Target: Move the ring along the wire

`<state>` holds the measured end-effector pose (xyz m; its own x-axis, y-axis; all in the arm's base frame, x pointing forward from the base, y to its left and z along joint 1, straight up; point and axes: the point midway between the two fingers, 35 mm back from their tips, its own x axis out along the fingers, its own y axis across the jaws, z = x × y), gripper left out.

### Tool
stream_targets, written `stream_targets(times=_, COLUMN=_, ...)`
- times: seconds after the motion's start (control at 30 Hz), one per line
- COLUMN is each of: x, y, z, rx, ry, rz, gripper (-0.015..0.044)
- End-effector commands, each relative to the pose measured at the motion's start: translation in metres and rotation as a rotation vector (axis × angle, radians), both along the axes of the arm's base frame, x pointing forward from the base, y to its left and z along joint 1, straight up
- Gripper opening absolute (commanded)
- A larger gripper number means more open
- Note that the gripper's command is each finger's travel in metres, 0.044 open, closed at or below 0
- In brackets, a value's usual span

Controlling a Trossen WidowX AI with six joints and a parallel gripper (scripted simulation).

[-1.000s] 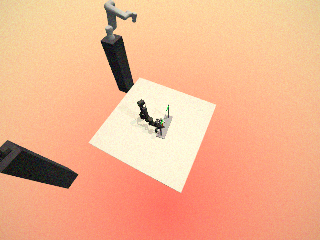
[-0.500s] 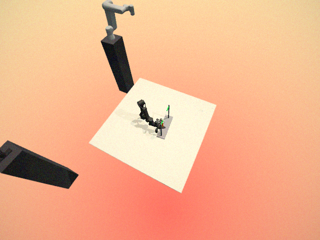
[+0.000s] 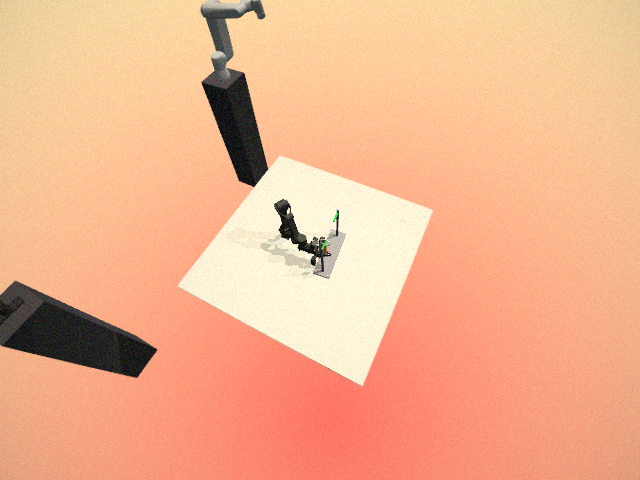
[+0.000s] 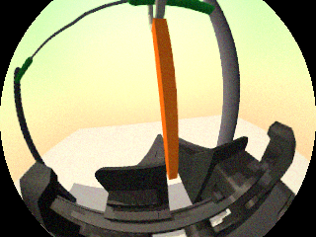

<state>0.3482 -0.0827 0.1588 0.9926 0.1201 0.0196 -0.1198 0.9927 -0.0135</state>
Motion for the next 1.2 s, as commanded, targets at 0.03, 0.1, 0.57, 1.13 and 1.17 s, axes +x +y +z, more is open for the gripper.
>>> stream_targets(times=0.03, x=-0.001, y=0.005, z=0.001, rx=0.001, ry=-0.001, rz=0.000, gripper=-0.0150)
stream_targets(times=0.1, x=-0.001, y=0.007, z=0.001, rx=0.002, ry=-0.001, rz=0.000, gripper=-0.0150)
stream_targets(times=0.57, x=-0.003, y=0.021, z=0.001, rx=0.003, ry=0.000, rz=0.001, gripper=-0.0150)
stream_targets(times=1.13, x=-0.004, y=0.037, z=0.001, rx=-0.001, ry=0.000, rz=-0.006, gripper=-0.0150)
stream_targets(times=1.17, x=-0.004, y=0.038, z=0.001, rx=-0.002, ry=0.000, rz=-0.007, gripper=-0.0150)
